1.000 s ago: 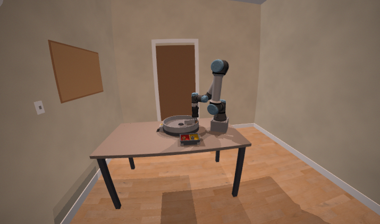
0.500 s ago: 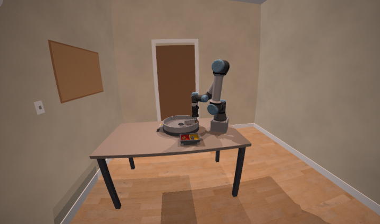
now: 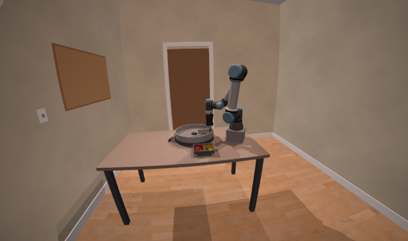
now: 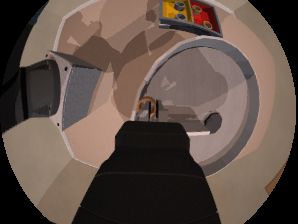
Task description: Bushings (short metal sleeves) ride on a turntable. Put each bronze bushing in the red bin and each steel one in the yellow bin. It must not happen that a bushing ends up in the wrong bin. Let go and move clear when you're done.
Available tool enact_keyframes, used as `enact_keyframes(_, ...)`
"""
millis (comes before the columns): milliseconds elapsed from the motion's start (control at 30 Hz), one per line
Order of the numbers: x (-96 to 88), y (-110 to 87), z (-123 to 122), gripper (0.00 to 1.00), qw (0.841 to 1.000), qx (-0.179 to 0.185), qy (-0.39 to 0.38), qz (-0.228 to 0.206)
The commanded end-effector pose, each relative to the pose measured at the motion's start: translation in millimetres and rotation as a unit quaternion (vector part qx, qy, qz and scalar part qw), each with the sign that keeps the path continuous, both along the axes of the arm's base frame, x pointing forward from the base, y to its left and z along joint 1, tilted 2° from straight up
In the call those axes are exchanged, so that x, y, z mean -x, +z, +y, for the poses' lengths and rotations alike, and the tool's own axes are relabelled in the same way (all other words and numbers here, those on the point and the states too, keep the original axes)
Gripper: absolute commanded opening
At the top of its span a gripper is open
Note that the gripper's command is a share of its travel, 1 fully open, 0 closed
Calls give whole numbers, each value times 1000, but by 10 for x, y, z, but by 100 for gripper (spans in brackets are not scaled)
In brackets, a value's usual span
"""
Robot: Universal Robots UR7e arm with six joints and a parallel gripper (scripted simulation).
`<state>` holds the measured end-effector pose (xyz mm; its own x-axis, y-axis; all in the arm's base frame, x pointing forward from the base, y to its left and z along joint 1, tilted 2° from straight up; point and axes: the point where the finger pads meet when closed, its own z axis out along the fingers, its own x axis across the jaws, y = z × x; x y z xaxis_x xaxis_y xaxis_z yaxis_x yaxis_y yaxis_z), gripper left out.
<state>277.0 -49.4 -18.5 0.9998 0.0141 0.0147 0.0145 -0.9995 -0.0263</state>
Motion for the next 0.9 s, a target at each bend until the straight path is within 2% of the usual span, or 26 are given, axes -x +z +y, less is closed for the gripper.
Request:
enact_keyframes(0,-2,8,-2,0,1000,0,0,0)
enact_keyframes(133,-2,8,-2,0,1000,0,0,0)
enact_keyframes(300,1,246,-9,0,1000,0,0,0)
enact_keyframes(400,1,246,-9,0,1000,0,0,0)
enact_keyframes(567,5,486,-15,0,1000,0,0,0)
enact_keyframes(733,5,486,-15,0,1000,0,0,0)
enact_keyframes(867,8,678,-20,0,1000,0,0,0)
